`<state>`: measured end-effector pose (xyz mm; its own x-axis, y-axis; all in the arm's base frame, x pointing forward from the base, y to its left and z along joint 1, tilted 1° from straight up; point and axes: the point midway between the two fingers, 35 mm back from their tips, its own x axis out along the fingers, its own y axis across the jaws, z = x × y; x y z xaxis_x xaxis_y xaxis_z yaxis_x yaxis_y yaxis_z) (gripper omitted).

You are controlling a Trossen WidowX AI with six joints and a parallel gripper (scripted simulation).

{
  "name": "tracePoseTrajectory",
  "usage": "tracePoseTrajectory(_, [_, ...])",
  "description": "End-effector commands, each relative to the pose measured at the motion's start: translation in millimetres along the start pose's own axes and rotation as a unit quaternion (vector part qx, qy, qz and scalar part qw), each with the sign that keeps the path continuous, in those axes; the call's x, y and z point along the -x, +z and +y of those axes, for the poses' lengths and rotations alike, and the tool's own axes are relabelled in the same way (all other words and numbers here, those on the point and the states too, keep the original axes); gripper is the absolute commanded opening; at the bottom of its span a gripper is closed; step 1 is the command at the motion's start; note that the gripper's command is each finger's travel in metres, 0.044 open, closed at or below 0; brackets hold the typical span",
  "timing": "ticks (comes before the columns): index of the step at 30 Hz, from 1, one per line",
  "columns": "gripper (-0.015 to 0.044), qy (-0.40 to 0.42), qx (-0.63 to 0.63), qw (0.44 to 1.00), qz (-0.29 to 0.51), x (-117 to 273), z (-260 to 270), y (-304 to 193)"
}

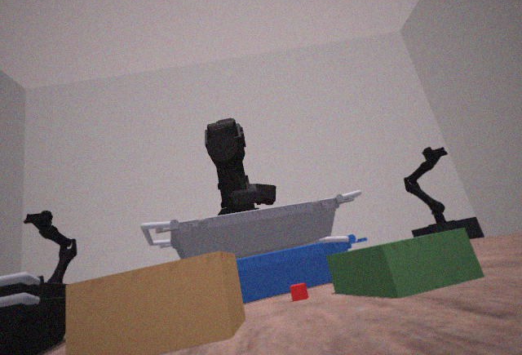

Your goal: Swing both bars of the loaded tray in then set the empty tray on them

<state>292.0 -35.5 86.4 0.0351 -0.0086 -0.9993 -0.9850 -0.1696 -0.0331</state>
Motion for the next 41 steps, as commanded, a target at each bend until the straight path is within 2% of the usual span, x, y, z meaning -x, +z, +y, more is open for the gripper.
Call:
tracePoseTrajectory(1, [0.0279,0.003,0.0,1.0,0.002,-1,1,0])
tracePoseTrajectory(12, [0.044,0.003,0.0,1.0,0.002,-1,1,0])
tracePoseTrajectory(22, [0.044,0.001,0.0,1.0,0.0,8,-1,0])
tracePoseTrajectory(41, [0.044,0.003,0.0,1.0,0.001,103,-2,0])
